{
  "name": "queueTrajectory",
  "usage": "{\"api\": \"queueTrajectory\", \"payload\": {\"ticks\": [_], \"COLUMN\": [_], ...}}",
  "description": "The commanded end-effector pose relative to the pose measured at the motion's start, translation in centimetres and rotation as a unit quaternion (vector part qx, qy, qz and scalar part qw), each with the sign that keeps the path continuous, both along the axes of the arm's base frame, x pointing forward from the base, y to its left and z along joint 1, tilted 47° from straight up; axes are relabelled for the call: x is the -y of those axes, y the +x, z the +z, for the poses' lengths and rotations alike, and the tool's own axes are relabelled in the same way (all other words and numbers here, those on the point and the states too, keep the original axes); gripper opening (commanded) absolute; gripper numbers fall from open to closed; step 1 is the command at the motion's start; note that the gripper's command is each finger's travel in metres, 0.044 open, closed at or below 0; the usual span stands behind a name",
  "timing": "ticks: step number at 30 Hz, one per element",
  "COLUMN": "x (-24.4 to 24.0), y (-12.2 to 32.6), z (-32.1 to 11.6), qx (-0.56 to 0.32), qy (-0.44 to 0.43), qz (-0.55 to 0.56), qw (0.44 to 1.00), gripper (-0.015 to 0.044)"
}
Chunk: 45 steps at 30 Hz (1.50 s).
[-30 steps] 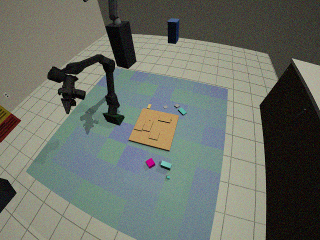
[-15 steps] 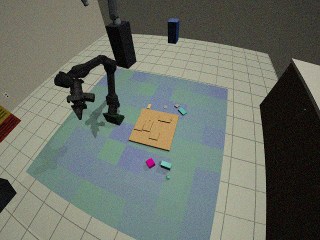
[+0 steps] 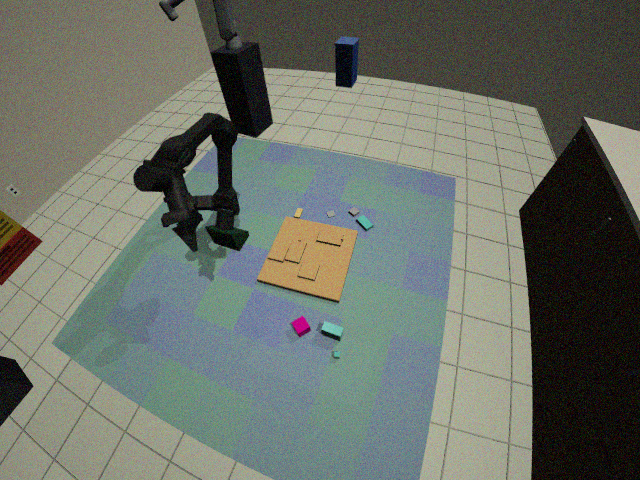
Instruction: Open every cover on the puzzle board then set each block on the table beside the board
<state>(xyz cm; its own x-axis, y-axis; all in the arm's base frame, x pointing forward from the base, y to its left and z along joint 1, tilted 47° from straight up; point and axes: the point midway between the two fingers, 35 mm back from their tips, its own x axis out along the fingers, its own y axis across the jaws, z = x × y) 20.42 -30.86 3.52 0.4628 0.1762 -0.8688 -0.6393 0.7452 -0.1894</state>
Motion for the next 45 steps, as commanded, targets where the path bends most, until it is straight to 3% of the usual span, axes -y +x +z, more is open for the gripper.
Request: {"api": "queueTrajectory", "payload": {"ticks": [1,21,45], "x": [-1.5,-9.8,-22.7], "y": [1.8,7.9,12.2], "z": [-0.3,-1.7,-3.1], "qx": [-0.007,-0.076,-0.263], "qy": [0.035,0.152,0.288], "qz": [-0.005,0.005,-0.061], "qw": [0.999,0.985,0.919], "gripper": [0.0,0.0,0.0]}}
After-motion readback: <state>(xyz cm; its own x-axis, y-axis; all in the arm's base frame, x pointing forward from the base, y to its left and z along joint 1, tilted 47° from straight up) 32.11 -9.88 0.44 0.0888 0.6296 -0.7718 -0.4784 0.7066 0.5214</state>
